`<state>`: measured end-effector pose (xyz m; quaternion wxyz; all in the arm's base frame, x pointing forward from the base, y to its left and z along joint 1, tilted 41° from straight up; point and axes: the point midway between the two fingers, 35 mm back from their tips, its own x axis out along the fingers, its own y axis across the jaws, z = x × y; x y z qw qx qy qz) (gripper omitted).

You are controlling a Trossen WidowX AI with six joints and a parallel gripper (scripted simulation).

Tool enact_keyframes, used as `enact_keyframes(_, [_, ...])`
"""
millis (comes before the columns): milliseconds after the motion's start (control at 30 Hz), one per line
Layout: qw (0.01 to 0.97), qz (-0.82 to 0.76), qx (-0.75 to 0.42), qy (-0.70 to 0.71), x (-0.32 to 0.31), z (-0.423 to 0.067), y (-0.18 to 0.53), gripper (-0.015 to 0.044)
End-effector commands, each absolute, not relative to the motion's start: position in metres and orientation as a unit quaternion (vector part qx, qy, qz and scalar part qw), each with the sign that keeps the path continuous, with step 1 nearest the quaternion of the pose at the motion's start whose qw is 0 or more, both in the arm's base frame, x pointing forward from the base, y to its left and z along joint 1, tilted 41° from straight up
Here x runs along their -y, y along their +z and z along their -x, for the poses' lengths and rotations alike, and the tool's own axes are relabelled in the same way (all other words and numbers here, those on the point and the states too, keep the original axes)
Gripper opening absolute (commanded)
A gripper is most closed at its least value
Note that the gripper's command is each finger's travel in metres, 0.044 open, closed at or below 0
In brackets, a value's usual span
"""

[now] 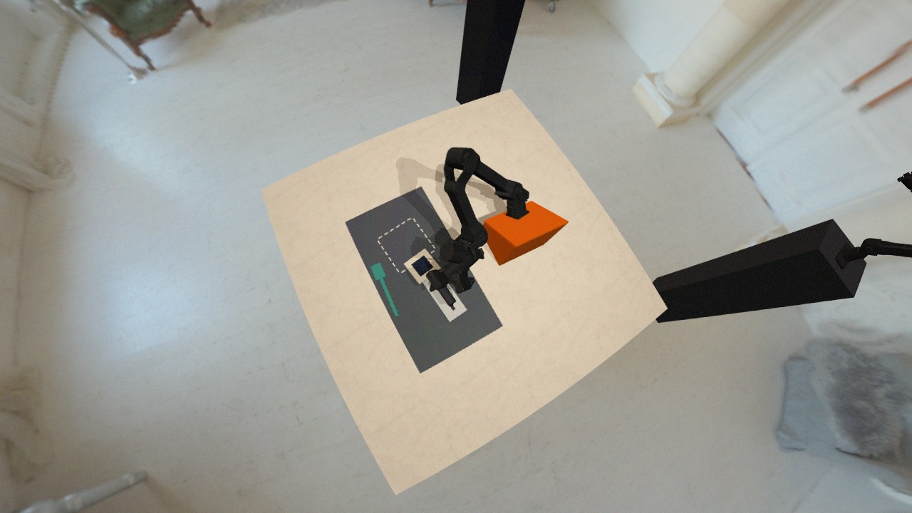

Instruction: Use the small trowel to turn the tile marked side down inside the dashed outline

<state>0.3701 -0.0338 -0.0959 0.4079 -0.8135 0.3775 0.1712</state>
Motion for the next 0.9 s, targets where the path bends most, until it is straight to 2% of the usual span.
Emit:
enact_keyframes(0, [0.387, 0.827, -0.373, 0.163, 0.024, -0.375, -0.088, 0.0])
enact_keyframes(433, [0.386, 0.828, -0.374, 0.162, 0.022, -0.379, -0.046, 0.0])
enact_keyframes(867, [0.385, 0.828, -0.374, 0.162, 0.049, -0.38, -0.011, 0.0])
